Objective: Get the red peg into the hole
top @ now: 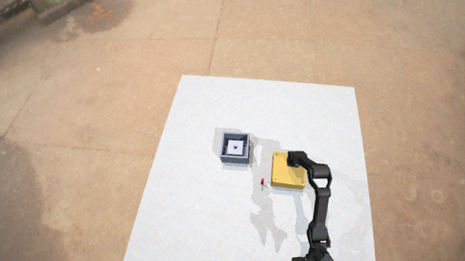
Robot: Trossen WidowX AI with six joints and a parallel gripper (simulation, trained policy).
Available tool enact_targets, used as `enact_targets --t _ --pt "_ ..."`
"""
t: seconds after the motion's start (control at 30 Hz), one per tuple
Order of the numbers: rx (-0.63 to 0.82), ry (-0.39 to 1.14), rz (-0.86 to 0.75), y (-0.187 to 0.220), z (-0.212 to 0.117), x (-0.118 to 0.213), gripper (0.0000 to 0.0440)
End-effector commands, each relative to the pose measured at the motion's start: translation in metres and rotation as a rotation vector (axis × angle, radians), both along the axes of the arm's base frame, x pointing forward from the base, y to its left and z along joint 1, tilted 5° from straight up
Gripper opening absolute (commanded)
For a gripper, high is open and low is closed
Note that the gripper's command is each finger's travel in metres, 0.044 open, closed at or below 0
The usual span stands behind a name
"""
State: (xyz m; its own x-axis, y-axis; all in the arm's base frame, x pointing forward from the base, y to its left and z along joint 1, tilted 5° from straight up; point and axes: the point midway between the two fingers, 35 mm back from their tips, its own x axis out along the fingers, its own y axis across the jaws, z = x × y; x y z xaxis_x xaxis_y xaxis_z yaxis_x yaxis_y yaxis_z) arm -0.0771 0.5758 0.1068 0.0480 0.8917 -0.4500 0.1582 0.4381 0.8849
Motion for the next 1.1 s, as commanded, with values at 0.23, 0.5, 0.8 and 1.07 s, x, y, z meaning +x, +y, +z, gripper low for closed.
enact_targets --t 0.23,0.5,0.8,1.07 --pt "-0.104 -0.104 -0.005 -0.025 0.04 0.099 0.039" --pt "-0.171 -0.166 -0.051 -0.064 0.075 0.179 0.039" --pt "-0.254 -0.213 -0.142 -0.13 0.104 0.256 0.0399" --pt "-0.385 -0.206 -0.237 -0.202 0.104 0.305 0.0412"
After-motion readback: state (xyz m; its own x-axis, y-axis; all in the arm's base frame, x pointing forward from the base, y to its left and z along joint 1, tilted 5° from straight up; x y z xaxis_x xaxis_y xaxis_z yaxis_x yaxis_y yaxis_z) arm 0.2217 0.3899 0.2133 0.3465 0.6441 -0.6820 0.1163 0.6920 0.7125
